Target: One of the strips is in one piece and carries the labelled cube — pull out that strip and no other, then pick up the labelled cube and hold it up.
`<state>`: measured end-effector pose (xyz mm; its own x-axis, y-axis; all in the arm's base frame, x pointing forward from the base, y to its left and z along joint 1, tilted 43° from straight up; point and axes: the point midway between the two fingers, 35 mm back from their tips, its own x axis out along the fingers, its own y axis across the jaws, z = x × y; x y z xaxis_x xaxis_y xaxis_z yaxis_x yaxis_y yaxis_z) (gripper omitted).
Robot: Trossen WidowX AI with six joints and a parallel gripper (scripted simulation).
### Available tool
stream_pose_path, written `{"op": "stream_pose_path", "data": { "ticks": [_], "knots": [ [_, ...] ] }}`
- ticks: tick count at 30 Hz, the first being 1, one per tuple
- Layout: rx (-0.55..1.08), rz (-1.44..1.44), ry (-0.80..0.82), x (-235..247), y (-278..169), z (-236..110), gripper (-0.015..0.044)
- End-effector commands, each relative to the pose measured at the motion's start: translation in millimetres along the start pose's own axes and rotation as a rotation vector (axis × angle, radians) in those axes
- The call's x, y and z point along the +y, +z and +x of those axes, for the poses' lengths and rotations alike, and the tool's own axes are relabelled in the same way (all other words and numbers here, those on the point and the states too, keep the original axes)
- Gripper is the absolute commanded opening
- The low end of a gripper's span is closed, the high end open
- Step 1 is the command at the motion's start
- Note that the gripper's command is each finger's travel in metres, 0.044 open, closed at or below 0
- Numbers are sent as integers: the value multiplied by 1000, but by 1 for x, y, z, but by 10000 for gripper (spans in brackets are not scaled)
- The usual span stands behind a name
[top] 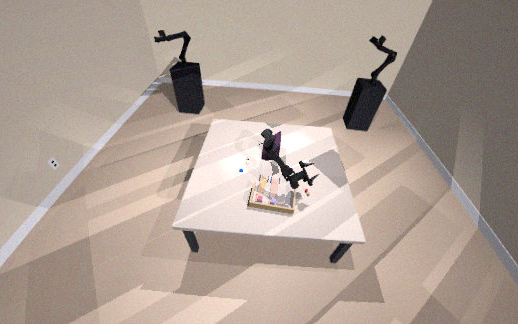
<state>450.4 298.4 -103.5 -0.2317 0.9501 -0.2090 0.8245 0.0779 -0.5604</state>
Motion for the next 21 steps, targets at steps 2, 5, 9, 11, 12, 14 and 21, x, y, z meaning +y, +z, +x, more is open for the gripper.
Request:
{"op": "stream_pose_path", "data": {
  "ticks": [2,5,9,11,12,14,21],
  "knots": [
    [-26,-61,29,-1,-1,1,400],
    [-152,-322,142,-4,-4,3,400],
    [-364,-685,264,-12,-7,-1,400],
    [-488,-868,309,-18,-8,-7,400],
    [-555,-960,328,-21,-9,-10,400],
    [-697,-1140,354,-28,-10,-19,400],
    [-1277,-1673,328,-66,-13,-64,400]
  ]
}}
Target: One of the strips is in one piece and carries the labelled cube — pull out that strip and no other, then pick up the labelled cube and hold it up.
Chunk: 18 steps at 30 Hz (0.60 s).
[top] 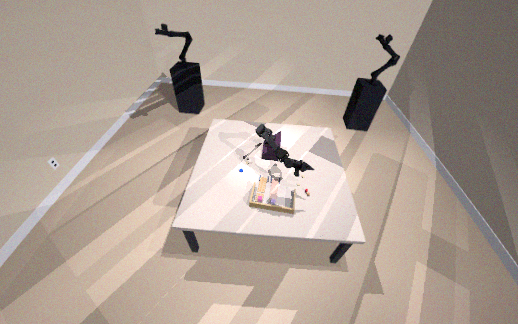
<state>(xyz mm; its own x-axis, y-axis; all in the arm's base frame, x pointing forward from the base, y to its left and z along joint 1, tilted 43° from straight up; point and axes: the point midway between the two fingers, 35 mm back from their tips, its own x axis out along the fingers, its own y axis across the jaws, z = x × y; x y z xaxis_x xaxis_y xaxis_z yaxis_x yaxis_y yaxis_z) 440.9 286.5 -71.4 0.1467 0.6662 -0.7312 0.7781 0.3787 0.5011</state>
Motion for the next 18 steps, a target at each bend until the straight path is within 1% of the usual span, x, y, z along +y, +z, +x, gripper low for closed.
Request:
{"op": "stream_pose_path", "data": {
  "ticks": [1,10,18],
  "knots": [
    [-490,-736,-101,-26,4,-67,400],
    [-725,-1070,-252,-42,4,-112,400],
    [-956,-1356,-493,-66,2,-165,400]
  ]
}}
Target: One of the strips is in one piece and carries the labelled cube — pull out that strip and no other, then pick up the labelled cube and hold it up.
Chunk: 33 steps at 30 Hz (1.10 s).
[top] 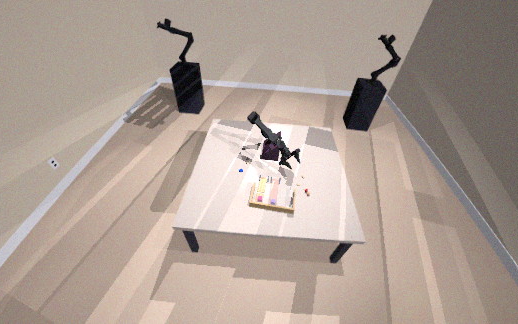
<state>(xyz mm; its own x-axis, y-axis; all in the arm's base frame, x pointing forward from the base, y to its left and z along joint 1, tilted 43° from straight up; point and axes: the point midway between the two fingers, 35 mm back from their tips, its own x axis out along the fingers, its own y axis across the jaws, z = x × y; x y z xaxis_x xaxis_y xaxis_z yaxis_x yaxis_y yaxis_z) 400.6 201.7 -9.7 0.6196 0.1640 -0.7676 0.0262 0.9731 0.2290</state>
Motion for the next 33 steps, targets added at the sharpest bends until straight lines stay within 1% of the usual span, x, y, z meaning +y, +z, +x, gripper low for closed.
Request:
{"op": "stream_pose_path", "data": {
  "ticks": [1,9,10,24,28,33],
  "knots": [
    [-172,-430,-267,-51,-4,-56,400],
    [-245,-768,-557,-96,-10,-112,400],
    [-247,-784,-572,-98,-10,-115,400],
    [-247,-787,-576,-99,-10,-115,400],
    [-191,-781,-577,-100,-9,-103,295],
    [-26,-736,-594,-106,-6,-70,164]
  ]
}}
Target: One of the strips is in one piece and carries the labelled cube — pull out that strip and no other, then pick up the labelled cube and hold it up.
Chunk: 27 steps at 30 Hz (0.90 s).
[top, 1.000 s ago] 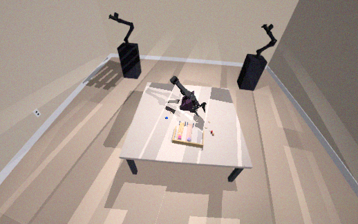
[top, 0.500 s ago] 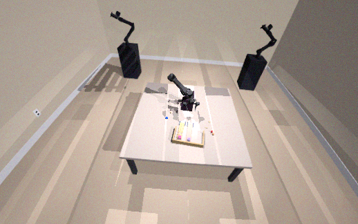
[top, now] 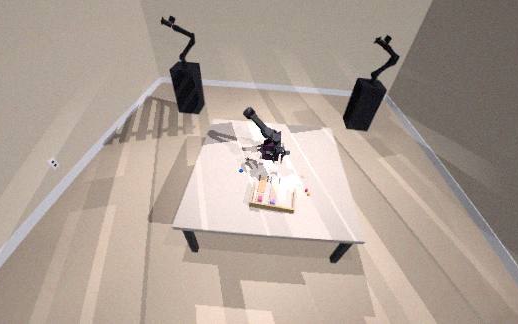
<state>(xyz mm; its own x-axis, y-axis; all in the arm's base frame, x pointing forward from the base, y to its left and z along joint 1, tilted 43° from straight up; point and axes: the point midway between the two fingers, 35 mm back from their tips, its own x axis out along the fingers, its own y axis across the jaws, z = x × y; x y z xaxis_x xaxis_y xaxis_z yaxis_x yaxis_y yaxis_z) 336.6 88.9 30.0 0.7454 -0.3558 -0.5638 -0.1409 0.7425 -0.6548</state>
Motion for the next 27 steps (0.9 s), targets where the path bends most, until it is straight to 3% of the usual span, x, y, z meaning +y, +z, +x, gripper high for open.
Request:
{"op": "stream_pose_path", "data": {
  "ticks": [1,7,17,27],
  "knots": [
    [123,14,27,7,1,24,137],
    [376,81,13,9,-8,58,0],
    [799,189,-91,-4,-34,96,0],
    [826,195,-102,-6,-33,102,0]
  ]
}}
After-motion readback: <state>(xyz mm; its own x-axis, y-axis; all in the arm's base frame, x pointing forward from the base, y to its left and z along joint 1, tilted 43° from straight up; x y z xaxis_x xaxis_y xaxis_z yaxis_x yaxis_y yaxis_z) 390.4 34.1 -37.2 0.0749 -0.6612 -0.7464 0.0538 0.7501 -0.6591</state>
